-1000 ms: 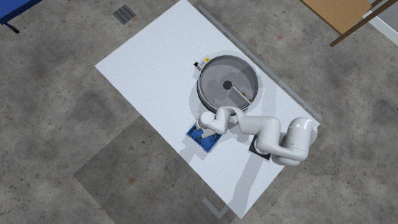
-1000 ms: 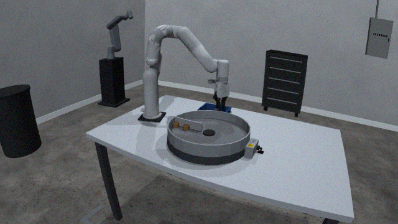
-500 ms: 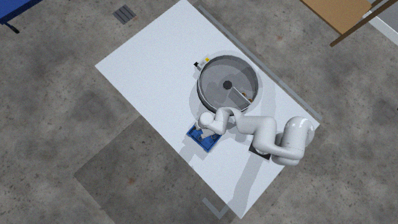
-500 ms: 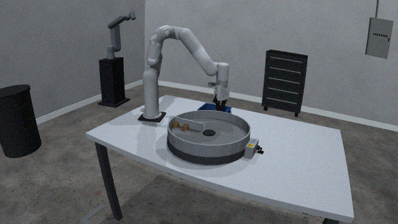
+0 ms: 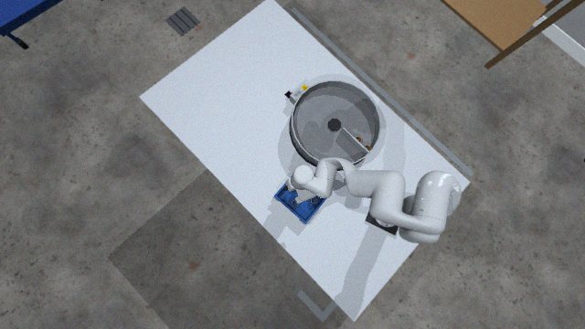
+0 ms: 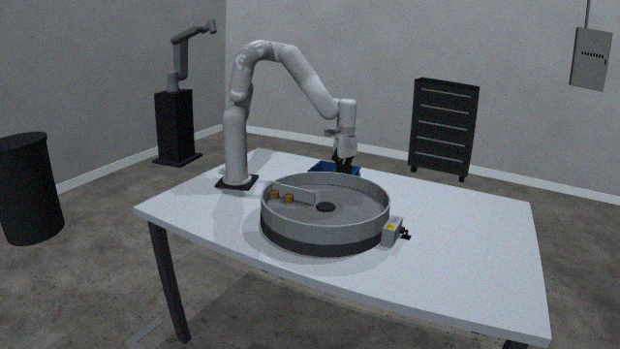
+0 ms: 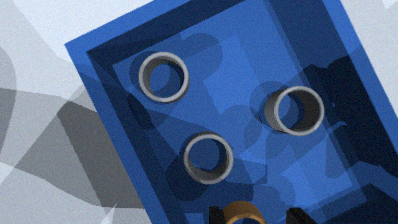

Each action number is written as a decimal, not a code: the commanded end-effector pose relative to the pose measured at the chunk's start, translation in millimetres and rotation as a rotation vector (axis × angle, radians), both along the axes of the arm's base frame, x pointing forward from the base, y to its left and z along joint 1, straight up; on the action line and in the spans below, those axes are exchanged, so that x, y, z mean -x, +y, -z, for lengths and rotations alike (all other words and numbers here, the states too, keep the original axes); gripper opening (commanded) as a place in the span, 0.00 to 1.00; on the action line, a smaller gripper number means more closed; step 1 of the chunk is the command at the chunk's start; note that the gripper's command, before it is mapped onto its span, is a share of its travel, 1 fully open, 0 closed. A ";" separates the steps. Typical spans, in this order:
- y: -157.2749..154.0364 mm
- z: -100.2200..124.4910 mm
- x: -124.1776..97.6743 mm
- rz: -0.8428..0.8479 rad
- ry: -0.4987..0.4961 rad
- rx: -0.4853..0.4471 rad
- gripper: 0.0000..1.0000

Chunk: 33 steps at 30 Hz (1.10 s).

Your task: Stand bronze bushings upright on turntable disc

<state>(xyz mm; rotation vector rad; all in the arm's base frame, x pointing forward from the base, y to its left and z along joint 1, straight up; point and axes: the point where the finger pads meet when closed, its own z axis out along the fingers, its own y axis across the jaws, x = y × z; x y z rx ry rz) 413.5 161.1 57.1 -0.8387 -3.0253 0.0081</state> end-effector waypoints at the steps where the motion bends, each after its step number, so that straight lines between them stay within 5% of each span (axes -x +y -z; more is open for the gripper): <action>1: 0.6 3.3 -1.4 0.000 -0.004 -0.002 0.41; 33: 0.5 19.8 -1.5 0.000 -0.004 -0.002 0.41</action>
